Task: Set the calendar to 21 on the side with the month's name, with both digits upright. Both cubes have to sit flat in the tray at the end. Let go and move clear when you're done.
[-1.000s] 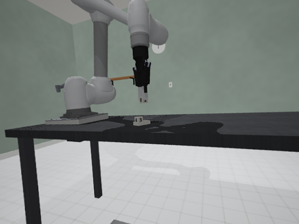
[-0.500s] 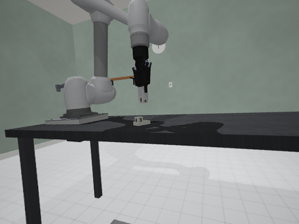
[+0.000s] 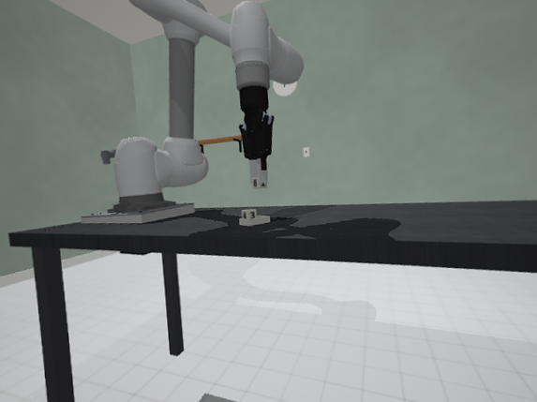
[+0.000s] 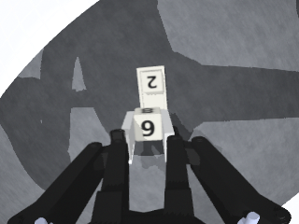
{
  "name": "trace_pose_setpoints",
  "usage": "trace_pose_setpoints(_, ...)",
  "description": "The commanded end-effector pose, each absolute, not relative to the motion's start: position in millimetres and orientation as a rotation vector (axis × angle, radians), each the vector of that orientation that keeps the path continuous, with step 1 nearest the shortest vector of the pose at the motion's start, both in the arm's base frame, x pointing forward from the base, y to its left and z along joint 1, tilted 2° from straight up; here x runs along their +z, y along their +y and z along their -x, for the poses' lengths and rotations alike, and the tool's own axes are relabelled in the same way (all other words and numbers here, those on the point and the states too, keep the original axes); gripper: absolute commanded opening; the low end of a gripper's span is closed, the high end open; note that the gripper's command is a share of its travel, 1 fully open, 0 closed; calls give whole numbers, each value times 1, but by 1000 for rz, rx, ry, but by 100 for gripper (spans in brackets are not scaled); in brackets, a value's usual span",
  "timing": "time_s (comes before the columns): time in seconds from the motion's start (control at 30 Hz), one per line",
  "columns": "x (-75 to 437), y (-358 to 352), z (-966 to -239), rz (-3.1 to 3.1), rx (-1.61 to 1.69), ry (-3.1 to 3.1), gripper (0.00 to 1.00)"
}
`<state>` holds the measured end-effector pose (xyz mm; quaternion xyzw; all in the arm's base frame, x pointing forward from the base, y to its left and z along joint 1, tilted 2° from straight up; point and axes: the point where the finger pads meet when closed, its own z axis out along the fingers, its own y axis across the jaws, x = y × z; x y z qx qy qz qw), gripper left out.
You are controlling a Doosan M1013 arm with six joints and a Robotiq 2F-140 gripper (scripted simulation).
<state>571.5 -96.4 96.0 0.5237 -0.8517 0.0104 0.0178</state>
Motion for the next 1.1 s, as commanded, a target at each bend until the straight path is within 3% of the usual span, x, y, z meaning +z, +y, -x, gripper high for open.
trace_pose_setpoints(0.0, 80, -97, -569, -1624, 21, -2647, 24)
trace_pose_setpoints(0.5, 45, -98, -568, -1624, 21, -2647, 24)
trace_pose_setpoints(1.07, 42, -99, -568, -1624, 21, -2647, 24)
